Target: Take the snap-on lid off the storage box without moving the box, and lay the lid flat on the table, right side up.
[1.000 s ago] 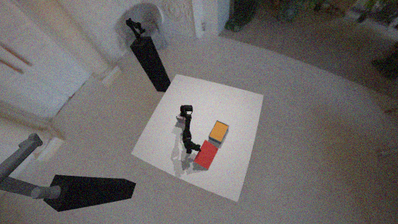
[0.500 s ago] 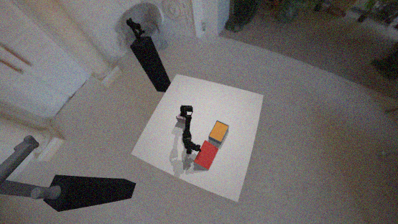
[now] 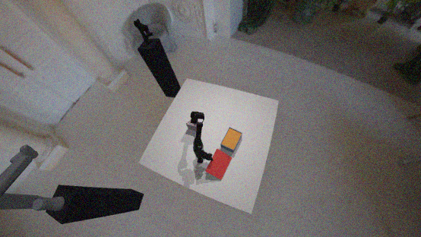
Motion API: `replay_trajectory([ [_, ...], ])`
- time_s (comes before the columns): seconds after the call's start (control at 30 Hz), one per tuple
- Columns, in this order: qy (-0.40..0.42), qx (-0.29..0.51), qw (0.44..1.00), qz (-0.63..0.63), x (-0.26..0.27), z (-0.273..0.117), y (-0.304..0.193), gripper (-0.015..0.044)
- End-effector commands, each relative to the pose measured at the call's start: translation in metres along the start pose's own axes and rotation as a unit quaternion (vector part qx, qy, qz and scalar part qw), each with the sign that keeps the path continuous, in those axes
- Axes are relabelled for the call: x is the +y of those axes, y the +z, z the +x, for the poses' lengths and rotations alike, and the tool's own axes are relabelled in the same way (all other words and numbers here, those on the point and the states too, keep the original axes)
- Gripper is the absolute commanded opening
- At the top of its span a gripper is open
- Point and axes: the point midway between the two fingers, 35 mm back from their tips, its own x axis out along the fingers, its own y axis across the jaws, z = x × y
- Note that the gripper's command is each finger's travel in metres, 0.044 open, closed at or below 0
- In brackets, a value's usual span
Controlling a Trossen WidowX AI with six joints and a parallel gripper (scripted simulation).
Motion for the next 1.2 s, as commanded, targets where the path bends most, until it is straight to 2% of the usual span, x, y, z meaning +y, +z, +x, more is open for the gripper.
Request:
replay_trajectory([
  [0.0,-0.013,0.004,1.0,0.007,-0.013,0.009,-0.004,0.0],
  [1.17,-0.013,0.004,1.0,0.007,-0.035,0.026,-0.005,0.0],
])
